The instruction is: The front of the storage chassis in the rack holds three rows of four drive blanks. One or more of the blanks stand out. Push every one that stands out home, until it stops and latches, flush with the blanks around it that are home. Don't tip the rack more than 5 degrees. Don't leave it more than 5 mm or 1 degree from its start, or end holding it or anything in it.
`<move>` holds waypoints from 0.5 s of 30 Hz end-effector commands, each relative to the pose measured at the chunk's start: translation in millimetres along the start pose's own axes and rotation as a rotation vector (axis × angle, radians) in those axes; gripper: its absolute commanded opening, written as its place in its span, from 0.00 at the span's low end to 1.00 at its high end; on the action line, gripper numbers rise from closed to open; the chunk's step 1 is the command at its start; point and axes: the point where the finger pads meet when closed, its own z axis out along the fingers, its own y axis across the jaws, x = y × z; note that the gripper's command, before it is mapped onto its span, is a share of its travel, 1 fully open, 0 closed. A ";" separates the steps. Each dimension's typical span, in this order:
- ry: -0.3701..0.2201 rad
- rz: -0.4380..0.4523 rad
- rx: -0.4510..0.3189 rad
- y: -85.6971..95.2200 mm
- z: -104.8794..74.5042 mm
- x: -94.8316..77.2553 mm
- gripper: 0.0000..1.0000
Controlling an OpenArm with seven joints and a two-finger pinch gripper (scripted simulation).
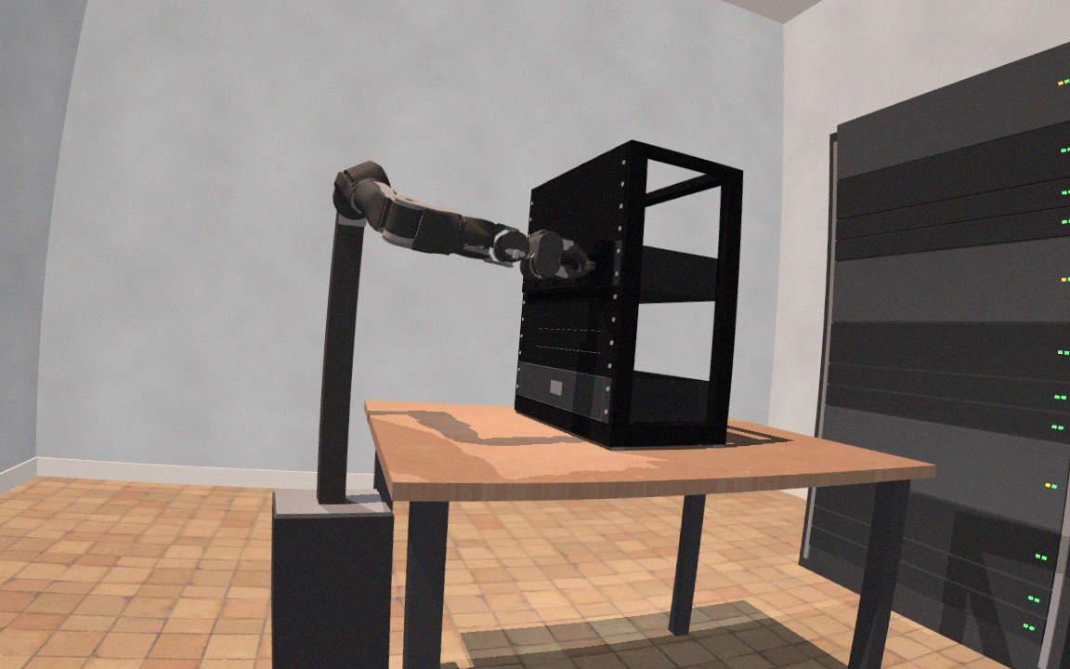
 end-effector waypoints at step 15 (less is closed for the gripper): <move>0.008 0.004 -0.098 36.2 3.9 0.0 0.00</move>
